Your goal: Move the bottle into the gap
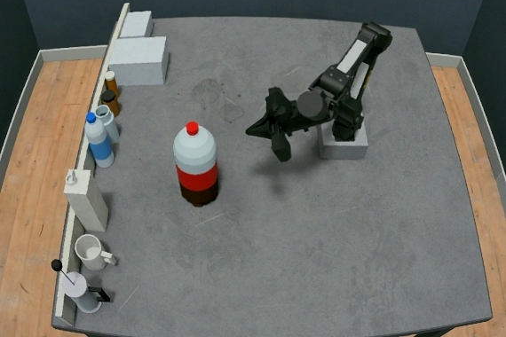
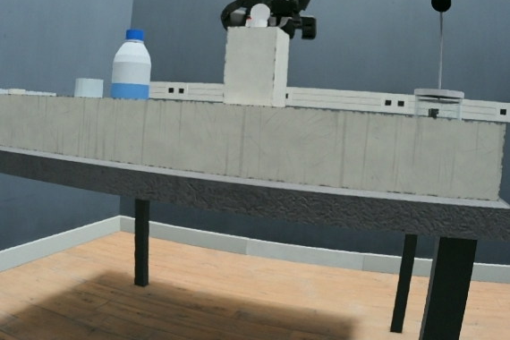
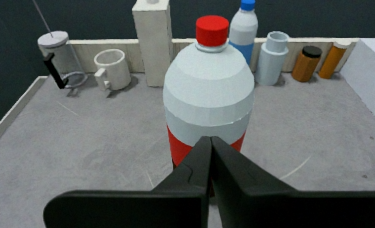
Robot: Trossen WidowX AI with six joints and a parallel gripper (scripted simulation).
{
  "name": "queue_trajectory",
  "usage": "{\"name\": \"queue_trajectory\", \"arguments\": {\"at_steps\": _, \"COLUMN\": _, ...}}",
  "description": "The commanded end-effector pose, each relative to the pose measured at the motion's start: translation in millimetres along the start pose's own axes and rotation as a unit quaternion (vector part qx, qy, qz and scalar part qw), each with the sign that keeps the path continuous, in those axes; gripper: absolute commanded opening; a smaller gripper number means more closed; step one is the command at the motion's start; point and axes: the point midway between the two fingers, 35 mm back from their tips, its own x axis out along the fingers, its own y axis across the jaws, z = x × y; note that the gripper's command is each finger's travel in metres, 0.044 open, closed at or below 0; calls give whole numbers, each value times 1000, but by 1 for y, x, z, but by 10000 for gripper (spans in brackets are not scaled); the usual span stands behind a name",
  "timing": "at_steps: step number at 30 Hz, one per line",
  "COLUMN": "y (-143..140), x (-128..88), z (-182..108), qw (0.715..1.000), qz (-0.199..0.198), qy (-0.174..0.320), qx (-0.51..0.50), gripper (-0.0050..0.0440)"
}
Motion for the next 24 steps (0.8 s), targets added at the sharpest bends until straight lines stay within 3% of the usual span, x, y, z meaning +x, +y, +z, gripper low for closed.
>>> {"name": "queue_trajectory", "arguments": {"at_steps": 1, "y": 1, "x": 3, "z": -8, "qw": 1000, "qz": 0, "qy": 1, "qx": 0, "gripper": -50}}
{"name": "queue_trajectory", "arguments": {"at_steps": 24, "y": 2, "x": 18, "z": -39, "qw": 1000, "qz": 0, "qy": 1, "qx": 0, "gripper": -50}}
